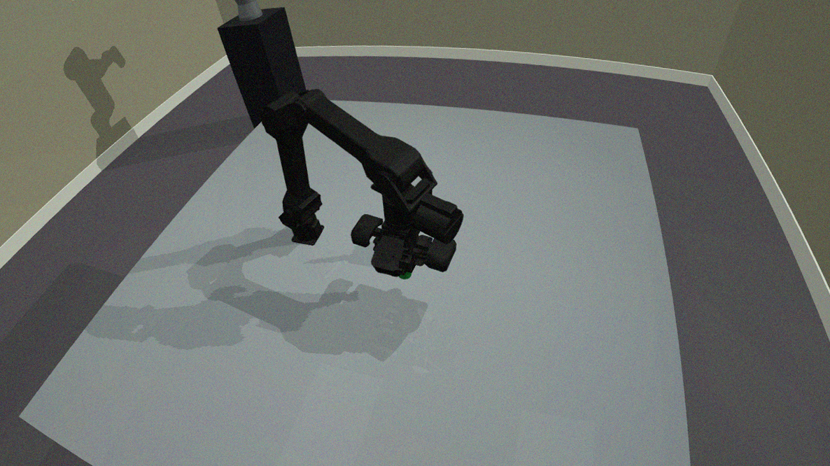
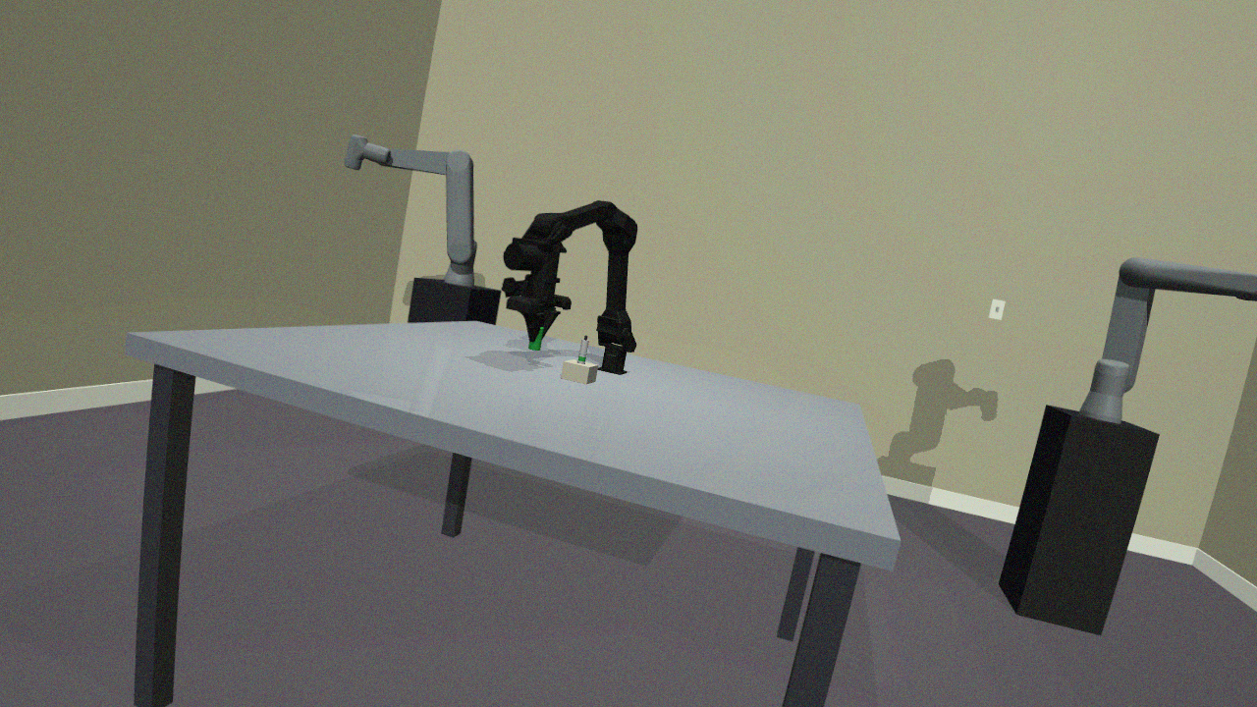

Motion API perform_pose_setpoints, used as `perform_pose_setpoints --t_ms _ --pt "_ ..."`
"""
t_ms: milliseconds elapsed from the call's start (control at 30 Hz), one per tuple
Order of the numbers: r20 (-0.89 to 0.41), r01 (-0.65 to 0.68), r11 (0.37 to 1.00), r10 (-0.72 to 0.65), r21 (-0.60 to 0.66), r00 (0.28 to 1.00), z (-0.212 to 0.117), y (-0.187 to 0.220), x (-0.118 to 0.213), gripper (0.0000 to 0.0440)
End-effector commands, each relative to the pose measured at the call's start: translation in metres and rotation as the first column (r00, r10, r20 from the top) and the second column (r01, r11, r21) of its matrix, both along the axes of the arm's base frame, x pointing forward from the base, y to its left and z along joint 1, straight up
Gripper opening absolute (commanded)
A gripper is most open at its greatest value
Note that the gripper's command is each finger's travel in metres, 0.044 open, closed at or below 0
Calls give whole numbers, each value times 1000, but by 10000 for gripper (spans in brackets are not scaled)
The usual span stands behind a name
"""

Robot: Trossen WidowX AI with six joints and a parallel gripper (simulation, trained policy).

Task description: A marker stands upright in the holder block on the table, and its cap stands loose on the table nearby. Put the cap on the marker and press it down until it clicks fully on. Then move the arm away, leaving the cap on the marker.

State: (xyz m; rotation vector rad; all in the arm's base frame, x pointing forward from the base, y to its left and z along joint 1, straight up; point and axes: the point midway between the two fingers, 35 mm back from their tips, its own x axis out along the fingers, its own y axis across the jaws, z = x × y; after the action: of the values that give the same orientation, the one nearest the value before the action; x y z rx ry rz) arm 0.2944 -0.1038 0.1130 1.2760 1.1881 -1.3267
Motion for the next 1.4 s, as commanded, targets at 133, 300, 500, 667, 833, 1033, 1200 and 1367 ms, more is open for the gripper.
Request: perform_pose_setpoints --t_ms 133,300,500,667,833,1033,1200,1367 --pt "21 -41 999 41 0 999 26 22 2 66" --pt "18 -65 998 65 7 998 40 44 -2 60" --pt "5 -98 995 98 17 995 53 68 -13 50" --pt "-8 -127 992 127 24 992 60 86 -22 40" --pt "-21 -147 989 148 29 989 63 97 -31 30" --pt "-31 -160 987 161 32 987 62 102 -38 17" --pt "-43 -166 986 167 35 985 56 103 -41 9" --pt "-53 -168 985 170 37 984 49 103 -42 2"
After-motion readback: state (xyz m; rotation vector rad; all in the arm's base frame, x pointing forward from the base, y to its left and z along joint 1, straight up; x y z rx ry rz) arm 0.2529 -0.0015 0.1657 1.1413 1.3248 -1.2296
